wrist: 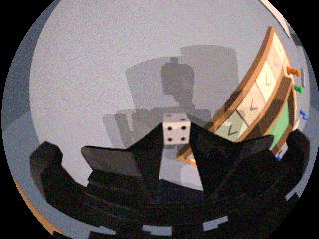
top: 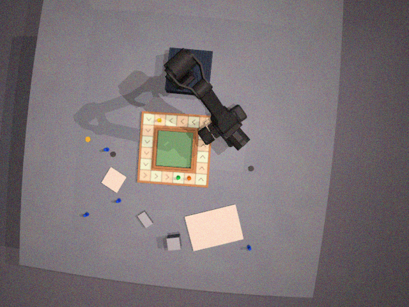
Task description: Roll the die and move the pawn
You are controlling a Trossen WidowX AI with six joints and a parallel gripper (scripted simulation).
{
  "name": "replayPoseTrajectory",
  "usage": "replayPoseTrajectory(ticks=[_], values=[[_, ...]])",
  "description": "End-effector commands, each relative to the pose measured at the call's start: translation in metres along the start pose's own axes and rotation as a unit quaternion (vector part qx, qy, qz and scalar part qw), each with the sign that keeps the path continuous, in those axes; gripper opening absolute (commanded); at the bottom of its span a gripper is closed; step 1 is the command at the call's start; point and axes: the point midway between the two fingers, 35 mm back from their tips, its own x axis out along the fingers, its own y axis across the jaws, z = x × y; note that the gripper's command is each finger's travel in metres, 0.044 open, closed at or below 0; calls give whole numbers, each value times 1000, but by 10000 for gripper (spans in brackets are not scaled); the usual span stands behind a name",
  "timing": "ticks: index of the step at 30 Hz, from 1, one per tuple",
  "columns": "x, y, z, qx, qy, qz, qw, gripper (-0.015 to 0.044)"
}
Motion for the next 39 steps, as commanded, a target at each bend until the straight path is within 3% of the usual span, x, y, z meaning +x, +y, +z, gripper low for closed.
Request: replayPoseTrajectory(ticks=[1, 4, 13, 25, 39], values=[[0, -1, 0, 0, -1, -2, 1000, 78], [-3, 1, 4, 5, -8, 4, 1000, 0], [-42, 5, 12, 10, -15, 10, 1000, 0], [-122, 3, -4, 0, -1, -1, 1000, 0], [-116, -39, 6, 83, -10, -1, 996, 0]])
